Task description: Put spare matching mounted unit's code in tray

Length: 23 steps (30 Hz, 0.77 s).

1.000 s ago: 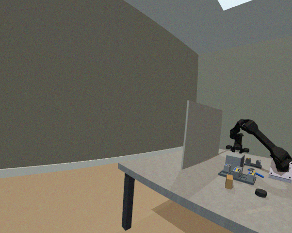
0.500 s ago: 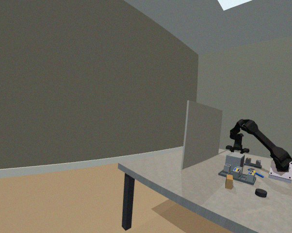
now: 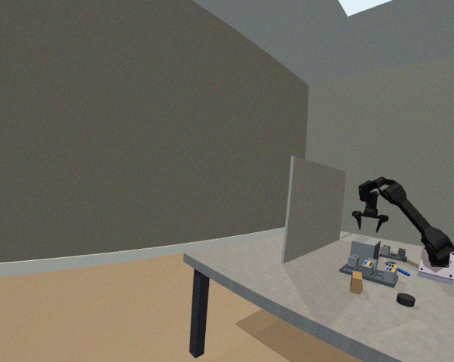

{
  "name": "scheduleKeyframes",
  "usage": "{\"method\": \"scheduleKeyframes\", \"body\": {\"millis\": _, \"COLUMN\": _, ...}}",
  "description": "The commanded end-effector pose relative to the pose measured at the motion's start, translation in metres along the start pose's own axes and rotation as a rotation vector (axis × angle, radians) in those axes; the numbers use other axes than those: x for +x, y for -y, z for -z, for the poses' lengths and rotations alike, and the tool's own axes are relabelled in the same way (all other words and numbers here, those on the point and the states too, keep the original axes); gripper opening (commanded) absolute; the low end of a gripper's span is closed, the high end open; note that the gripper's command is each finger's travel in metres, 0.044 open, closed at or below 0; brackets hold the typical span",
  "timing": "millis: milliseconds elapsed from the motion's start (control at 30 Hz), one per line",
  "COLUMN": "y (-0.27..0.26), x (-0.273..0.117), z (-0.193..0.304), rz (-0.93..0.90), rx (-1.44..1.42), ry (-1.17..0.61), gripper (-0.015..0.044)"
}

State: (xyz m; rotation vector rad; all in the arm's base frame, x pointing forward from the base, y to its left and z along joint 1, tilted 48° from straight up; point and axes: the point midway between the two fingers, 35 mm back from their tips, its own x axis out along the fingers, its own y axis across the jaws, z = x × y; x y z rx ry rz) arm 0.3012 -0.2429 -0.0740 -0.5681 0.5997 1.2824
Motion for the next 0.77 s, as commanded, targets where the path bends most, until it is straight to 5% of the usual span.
{"method": "scheduleKeyframes", "body": {"millis": 0, "y": -0.0053, "x": -0.0218, "z": -0.0018, "rz": -0.010, "rx": 0.003, "ry": 0.005, "gripper": 0.0440}}
{"method": "scheduleKeyframes", "body": {"millis": 733, "y": -0.0038, "x": -0.0232, "z": 0.0026, "rz": 0.019, "rx": 0.009, "ry": -0.009, "gripper": 0.0440}}
